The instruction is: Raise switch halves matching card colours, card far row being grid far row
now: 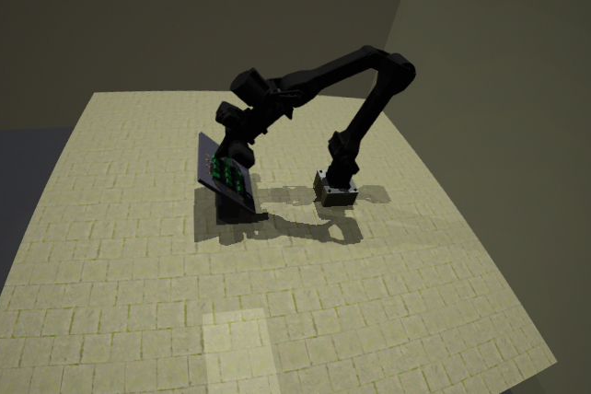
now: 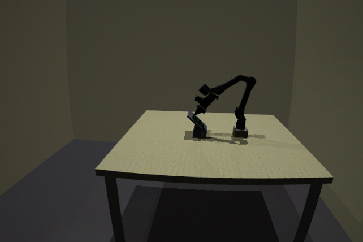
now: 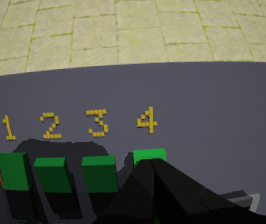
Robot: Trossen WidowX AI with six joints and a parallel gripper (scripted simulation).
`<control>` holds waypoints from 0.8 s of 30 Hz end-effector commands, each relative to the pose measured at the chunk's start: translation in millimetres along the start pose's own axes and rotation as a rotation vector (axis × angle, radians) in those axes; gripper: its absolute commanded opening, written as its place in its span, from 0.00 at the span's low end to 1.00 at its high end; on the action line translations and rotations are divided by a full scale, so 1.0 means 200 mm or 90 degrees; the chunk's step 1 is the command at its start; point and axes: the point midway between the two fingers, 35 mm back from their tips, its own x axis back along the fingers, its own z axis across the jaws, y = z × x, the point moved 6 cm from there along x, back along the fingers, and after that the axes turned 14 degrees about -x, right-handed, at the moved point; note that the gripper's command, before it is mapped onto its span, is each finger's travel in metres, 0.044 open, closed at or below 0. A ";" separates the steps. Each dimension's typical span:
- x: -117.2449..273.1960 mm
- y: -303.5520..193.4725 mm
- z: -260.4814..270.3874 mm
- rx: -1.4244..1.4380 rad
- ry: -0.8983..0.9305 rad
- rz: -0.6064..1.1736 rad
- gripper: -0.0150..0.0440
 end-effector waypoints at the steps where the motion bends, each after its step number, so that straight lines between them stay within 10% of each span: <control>1: -0.01 -0.01 0.00 -0.004 0.000 0.002 0.25; 24: 0.31 -0.24 0.05 -0.005 0.004 -0.009 0.25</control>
